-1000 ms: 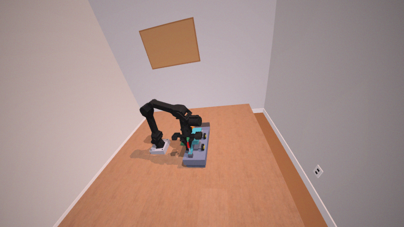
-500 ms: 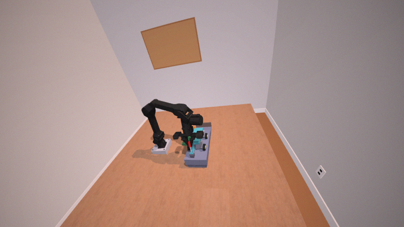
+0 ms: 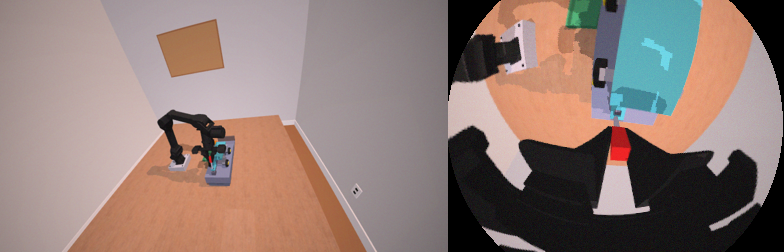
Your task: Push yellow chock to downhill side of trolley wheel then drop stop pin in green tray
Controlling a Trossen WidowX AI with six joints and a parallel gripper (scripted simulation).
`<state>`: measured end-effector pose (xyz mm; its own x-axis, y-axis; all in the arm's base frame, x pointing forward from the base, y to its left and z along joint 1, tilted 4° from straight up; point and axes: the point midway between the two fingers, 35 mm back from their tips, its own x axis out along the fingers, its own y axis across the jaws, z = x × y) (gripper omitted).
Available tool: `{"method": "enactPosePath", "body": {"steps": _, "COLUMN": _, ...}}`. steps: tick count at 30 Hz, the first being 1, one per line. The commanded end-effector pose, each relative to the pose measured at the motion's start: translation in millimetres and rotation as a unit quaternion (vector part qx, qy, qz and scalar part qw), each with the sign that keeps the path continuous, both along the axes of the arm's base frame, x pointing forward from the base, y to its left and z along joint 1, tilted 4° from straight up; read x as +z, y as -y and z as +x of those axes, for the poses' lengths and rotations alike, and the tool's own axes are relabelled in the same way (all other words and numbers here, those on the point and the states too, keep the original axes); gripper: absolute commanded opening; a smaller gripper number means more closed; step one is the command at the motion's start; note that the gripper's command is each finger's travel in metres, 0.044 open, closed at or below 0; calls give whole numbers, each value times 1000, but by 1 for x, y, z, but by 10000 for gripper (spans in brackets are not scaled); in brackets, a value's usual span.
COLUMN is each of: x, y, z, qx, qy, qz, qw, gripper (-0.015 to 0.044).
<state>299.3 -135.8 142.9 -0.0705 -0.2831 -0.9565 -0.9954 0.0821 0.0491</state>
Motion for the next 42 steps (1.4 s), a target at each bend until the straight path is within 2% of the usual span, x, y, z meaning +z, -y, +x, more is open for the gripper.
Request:
{"method": "enactPosePath", "body": {"steps": 1, "x": 5, "y": 2, "z": 2, "qx": -2, "qy": 4, "qz": -4, "qw": 1000, "gripper": 0}}
{"method": "enactPosePath", "body": {"steps": 35, "x": 12, "y": 33, "z": 1, "qx": -2, "qy": 4, "qz": -5, "qw": 1000, "gripper": 0}}
{"method": "enactPosePath", "body": {"steps": 42, "x": 11, "y": 31, "z": -16, "qx": -2, "qy": 4, "qz": -5, "qw": 1000, "gripper": 0}}
